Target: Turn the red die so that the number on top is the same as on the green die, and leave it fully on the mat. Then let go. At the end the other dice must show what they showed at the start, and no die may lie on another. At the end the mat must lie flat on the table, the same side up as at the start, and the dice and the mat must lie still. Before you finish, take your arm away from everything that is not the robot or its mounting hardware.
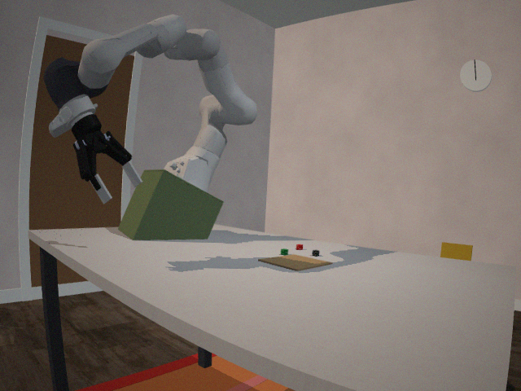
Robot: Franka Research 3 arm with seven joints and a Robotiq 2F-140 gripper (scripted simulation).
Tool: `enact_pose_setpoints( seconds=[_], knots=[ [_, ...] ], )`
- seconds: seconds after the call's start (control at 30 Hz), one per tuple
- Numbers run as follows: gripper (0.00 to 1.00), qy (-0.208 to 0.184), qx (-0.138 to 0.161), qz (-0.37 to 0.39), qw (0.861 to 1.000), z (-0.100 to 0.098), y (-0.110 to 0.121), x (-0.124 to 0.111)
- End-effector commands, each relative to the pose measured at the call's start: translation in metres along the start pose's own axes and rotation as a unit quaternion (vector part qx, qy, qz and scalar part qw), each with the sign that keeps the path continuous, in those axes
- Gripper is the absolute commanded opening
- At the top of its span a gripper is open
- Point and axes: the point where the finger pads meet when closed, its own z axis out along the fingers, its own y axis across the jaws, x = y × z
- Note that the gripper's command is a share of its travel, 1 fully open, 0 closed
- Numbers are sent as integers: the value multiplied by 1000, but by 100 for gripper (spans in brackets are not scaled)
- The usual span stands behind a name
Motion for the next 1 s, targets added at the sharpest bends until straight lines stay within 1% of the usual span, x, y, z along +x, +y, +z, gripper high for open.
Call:
enact_pose_setpoints(
  seconds=[0.0, 0.07, 0.1, 0.13, 0.2, 0.23, 0.27, 0.3, 0.33, 0.37, 0.4, 0.5, 0.57, 0.6, 0.63, 0.67, 0.7, 0.73, 0.77, 0.8, 0.83, 0.9, 0.97],
  knots=[
    [100, 1, 0, 0, 1000, 0, 0, -2],
    [100, 4, 1, -3, 1000, 4, -1, -13],
    [100, 7, 2, -5, 1000, 8, -2, -23],
    [100, 11, 3, -8, 1000, 13, -2, -38],
    [100, 24, 4, -17, 1000, 31, -1, -79],
    [100, 24, 4, -17, 1000, 31, -1, -79],
    [100, 33, 5, -22, 999, 43, 3, -104],
    [100, 33, 5, -22, 999, 43, 3, -104],
    [100, 43, 6, -29, 999, 58, 9, -132],
    [100, 43, 6, -29, 999, 58, 9, -132],
    [100, 56, 6, -36, 998, 75, 18, -160],
    [100, 56, 6, -36, 998, 75, 18, -160],
    [100, 86, 8, -53, 995, 117, 48, -216],
    [100, 86, 8, -53, 995, 117, 48, -216],
    [100, 103, 9, -62, 993, 138, 67, -238],
    [100, 103, 9, -62, 993, 139, 68, -240],
    [100, 122, 10, -72, 990, 161, 90, -259],
    [100, 122, 10, -72, 990, 162, 91, -260],
    [100, 142, 13, -82, 986, 184, 115, -275],
    [100, 163, 18, -92, 982, 201, 137, -283],
    [100, 163, 18, -92, 982, 205, 141, -286],
    [100, 204, 30, -113, 972, 238, 189, -293],
    [100, 238, 45, -131, 961, 258, 227, -289]
  ],
)
